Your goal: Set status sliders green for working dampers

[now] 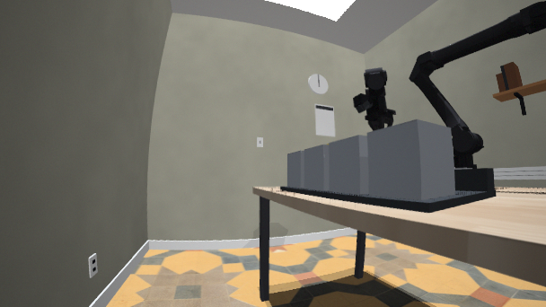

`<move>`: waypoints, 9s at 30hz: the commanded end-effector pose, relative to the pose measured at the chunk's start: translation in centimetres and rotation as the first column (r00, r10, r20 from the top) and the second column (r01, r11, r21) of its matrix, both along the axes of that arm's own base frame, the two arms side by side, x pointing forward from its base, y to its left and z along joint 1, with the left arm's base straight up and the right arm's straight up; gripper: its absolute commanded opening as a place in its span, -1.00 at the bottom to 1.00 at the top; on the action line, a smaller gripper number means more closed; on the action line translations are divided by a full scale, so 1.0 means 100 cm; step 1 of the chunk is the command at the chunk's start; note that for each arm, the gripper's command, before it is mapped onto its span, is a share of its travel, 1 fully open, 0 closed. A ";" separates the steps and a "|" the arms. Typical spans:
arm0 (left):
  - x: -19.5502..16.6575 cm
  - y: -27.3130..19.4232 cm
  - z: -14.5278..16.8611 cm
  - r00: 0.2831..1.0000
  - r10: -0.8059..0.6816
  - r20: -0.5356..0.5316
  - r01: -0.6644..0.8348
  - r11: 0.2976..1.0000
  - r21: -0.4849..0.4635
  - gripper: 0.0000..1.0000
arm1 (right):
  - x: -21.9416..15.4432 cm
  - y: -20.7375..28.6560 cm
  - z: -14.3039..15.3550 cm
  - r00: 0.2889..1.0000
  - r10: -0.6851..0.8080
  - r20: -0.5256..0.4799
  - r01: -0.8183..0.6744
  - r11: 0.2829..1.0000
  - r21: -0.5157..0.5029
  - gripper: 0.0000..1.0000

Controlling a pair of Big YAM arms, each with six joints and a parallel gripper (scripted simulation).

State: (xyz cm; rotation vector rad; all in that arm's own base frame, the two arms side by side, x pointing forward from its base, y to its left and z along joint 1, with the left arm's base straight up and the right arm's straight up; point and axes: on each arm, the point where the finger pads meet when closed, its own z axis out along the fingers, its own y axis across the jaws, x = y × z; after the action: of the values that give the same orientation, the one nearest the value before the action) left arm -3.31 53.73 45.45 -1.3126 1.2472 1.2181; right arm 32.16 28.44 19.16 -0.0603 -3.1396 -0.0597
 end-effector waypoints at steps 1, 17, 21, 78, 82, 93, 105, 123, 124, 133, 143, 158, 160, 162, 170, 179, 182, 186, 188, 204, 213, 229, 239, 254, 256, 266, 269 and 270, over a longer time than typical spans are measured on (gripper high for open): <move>0.004 0.007 0.046 1.000 -0.007 0.005 0.007 0.996 0.084 1.00 | 0.009 0.016 0.014 1.000 0.009 0.026 -0.009 1.000 0.016 -0.43; 0.004 0.007 0.046 1.000 -0.007 0.005 0.007 0.996 0.084 1.00 | 0.009 0.016 0.016 1.000 0.008 0.030 -0.009 1.000 0.020 -0.28; 0.004 0.007 0.046 1.000 -0.007 0.005 0.007 0.996 0.084 1.00 | 0.010 0.017 0.022 0.999 0.008 0.036 -0.009 1.000 0.026 -0.28; 0.004 0.007 0.046 1.000 -0.007 0.005 0.007 0.996 0.084 1.00 | 0.115 0.009 0.124 0.998 0.026 0.065 -0.026 1.000 0.003 -0.28; 0.004 0.007 0.046 1.000 -0.007 0.005 0.007 0.996 0.084 1.00 | 0.118 0.006 0.124 0.998 0.013 0.066 -0.013 1.000 0.005 -0.28; 0.004 0.007 0.046 1.000 -0.007 0.005 0.007 0.996 0.084 1.00 | 0.115 0.004 0.093 1.000 0.013 0.009 -0.013 0.999 -0.032 -0.28; 0.004 0.007 0.046 1.000 -0.007 0.005 0.007 0.996 0.084 1.00 | 0.115 0.004 0.093 1.000 0.013 0.009 -0.013 0.999 -0.032 -0.28; 0.004 0.007 0.046 1.000 -0.007 0.005 0.007 0.996 0.084 1.00 | 0.115 0.004 0.093 1.000 0.013 0.009 -0.013 0.999 -0.032 -0.28; 0.004 0.007 0.046 1.000 -0.007 0.005 0.007 0.996 0.084 1.00 | 0.115 0.004 0.093 1.000 0.013 0.009 -0.013 0.999 -0.032 -0.28; 0.004 0.007 0.046 1.000 -0.007 0.005 0.007 0.996 0.084 1.00 | 0.115 0.004 0.093 1.000 0.013 0.009 -0.013 0.999 -0.032 -0.28; 0.004 0.007 0.046 1.000 -0.007 0.005 0.007 0.996 0.084 1.00 | 0.115 0.004 0.093 1.000 0.013 0.009 -0.013 0.999 -0.032 -0.28; 0.004 0.007 0.046 1.000 -0.007 0.005 0.007 0.996 0.084 1.00 | 0.115 0.004 0.093 1.000 0.013 0.009 -0.013 0.999 -0.032 -0.28; 0.004 0.007 0.046 1.000 -0.007 0.005 0.007 0.996 0.084 1.00 | 0.115 0.004 0.093 1.000 0.013 0.009 -0.013 0.999 -0.032 -0.28; 0.004 0.007 0.046 1.000 -0.007 0.005 0.007 0.996 0.084 1.00 | 0.115 0.004 0.093 1.000 0.013 0.009 -0.013 0.999 -0.032 -0.28; 0.004 0.007 0.046 1.000 -0.007 0.005 0.007 0.996 0.084 1.00 | 0.115 0.004 0.093 1.000 0.013 0.009 -0.013 0.999 -0.032 -0.28; 0.004 0.007 0.046 1.000 -0.007 0.005 0.007 0.996 0.084 1.00 | 0.115 0.004 0.093 1.000 0.013 0.009 -0.013 0.999 -0.032 -0.28; 0.004 0.007 0.046 1.000 -0.007 0.005 0.007 0.996 0.084 1.00 | 0.115 0.004 0.093 1.000 0.013 0.009 -0.013 0.999 -0.032 -0.28; 0.004 0.007 0.046 1.000 -0.007 0.005 0.007 0.996 0.084 1.00 | 0.115 0.004 0.093 1.000 0.013 0.009 -0.013 0.999 -0.032 -0.28; 0.004 0.007 0.046 1.000 -0.007 0.005 0.007 0.996 0.084 1.00 | 0.115 0.004 0.093 1.000 0.013 0.009 -0.013 0.999 -0.032 -0.28; 0.004 0.007 0.046 1.000 -0.007 0.005 0.007 0.996 0.084 1.00 | 0.122 0.019 0.102 1.000 0.005 0.031 -0.004 1.000 -0.017 -0.28; 0.004 0.007 0.046 1.000 -0.007 0.005 0.007 0.996 0.084 1.00 | 0.131 0.099 0.081 1.000 0.004 0.026 -0.003 1.000 -0.016 -0.28; 0.004 0.007 0.046 1.000 -0.007 0.005 0.007 0.996 0.084 1.00 | 0.128 0.183 0.075 0.998 -0.021 0.056 0.020 1.000 0.022 -0.28; 0.004 0.007 0.046 1.000 -0.007 0.005 0.007 0.996 0.084 1.00 | 0.119 0.189 0.041 1.000 0.001 0.015 -0.001 1.000 -0.023 -0.28; 0.004 0.007 0.046 1.000 -0.007 0.005 0.007 0.996 0.084 1.00 | 0.119 0.189 0.042 1.000 0.001 0.016 -0.001 1.000 -0.022 -0.28; 0.004 0.007 0.046 1.000 -0.007 0.005 0.007 0.996 0.084 1.00 | 0.119 0.189 0.042 1.000 0.001 0.016 -0.001 1.000 -0.022 -0.28; 0.004 0.007 0.046 1.000 -0.007 0.005 0.007 0.996 0.084 1.00 | 0.119 0.189 0.042 1.000 0.001 0.016 -0.001 1.000 -0.022 -0.28; 0.004 0.007 0.046 1.000 -0.007 0.005 0.007 0.996 0.084 1.00 | 0.119 0.189 0.042 1.000 0.001 0.016 -0.001 1.000 -0.022 -0.28; 0.004 0.007 0.046 1.000 -0.007 0.005 0.007 0.996 0.084 1.00 | 0.119 0.189 0.042 1.000 0.001 0.016 -0.001 1.000 -0.022 -0.28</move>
State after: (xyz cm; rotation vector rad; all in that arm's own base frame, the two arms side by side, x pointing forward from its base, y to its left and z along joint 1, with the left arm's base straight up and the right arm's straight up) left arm -3.31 53.73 45.45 -1.3126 1.2472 1.2181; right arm 43.98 46.82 22.31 -0.0556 -3.1381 -0.0007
